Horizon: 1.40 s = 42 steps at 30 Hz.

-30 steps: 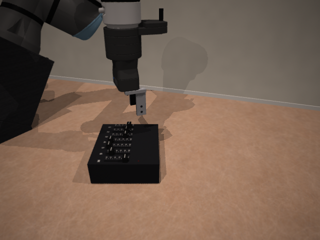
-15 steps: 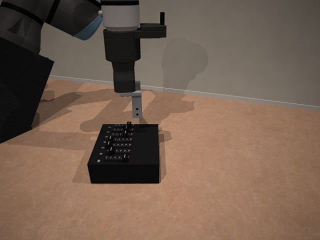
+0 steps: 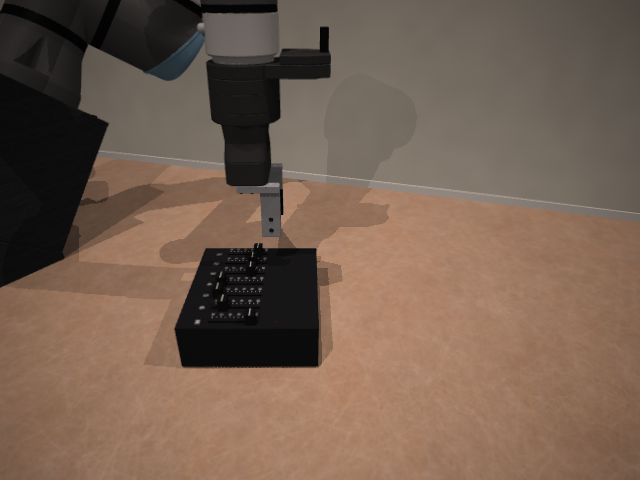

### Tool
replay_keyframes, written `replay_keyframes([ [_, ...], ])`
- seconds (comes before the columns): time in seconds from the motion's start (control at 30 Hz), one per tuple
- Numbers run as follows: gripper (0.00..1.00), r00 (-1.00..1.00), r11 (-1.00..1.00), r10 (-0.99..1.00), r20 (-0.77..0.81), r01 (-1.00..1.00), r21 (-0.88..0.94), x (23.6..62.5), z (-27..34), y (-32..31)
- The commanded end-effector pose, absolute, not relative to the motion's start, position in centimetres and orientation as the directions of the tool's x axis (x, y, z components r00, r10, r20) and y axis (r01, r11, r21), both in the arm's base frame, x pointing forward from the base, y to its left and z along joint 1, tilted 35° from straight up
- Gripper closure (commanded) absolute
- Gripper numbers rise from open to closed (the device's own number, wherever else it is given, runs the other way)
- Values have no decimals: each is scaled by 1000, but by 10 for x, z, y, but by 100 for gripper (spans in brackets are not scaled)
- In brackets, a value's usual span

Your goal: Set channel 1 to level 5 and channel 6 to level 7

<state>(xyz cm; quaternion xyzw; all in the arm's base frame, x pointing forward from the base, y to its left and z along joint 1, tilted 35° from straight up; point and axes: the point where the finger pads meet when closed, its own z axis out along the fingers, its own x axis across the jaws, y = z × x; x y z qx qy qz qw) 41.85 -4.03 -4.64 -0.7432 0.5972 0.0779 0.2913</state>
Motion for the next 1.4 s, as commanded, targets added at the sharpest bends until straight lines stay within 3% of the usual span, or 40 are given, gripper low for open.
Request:
replay_keyframes([
  [0.0,0,268,-111,-844,-465,-935,-337,419,-46,-41],
  [0.03,0,268,-111,-844,-465,-935,-337,419,-46,-41],
  [0.07,100,268,-111,-844,-465,-935,-337,419,-46,-41],
  [1.37,100,268,-111,-844,-465,-935,-337,419,-47,-40],
])
